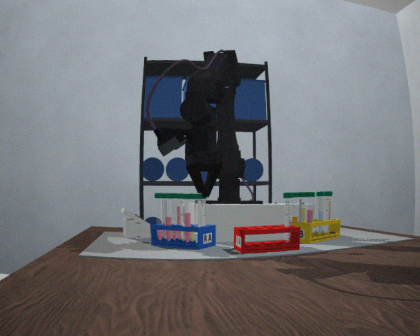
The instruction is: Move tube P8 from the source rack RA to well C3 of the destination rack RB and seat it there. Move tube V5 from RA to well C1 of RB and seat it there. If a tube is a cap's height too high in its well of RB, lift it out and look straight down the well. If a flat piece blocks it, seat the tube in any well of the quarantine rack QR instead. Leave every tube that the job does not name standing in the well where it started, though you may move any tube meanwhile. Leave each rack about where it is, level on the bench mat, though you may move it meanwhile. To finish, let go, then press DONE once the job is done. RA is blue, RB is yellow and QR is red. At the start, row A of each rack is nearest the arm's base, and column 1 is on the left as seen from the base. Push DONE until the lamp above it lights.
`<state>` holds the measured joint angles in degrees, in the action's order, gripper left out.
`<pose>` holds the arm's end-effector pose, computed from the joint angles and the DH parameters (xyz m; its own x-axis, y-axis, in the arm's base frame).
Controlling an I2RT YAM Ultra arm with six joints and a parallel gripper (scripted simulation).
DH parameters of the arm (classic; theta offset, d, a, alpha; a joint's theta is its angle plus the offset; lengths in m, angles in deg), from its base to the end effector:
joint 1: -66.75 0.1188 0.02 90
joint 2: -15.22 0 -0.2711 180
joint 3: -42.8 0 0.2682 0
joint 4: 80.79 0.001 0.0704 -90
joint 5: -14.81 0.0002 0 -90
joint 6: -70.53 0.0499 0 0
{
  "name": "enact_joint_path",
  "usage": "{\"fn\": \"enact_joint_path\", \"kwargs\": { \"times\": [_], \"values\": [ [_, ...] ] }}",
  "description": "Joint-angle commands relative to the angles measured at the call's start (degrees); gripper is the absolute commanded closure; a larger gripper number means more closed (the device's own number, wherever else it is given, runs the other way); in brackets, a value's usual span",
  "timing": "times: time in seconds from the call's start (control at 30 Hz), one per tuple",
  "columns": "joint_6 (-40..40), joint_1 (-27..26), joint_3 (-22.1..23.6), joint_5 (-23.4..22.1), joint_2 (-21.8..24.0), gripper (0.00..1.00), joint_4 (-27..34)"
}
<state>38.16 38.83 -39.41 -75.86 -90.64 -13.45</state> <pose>0.2989 -0.1566 0.1517 -0.0774 0.9968 0.0191 0.9970 0.0776 -0.0083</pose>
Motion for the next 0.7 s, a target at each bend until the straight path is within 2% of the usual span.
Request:
{"fn": "enact_joint_path", "kwargs": {
  "times": [0.0,0.2,0.37,0.67],
  "values": [
    [0.1,0.2,-0.2,0.0,0.1,1.0,-0.2],
    [0.3,0.7,-0.7,-0.1,-0.7,1.0,0.5],
    [0.1,0.1,-2.2,0.0,1.6,1.0,1.8],
    [-0.4,-0.5,-3.4,0.0,1.9,1.0,3.4]
  ]
}}
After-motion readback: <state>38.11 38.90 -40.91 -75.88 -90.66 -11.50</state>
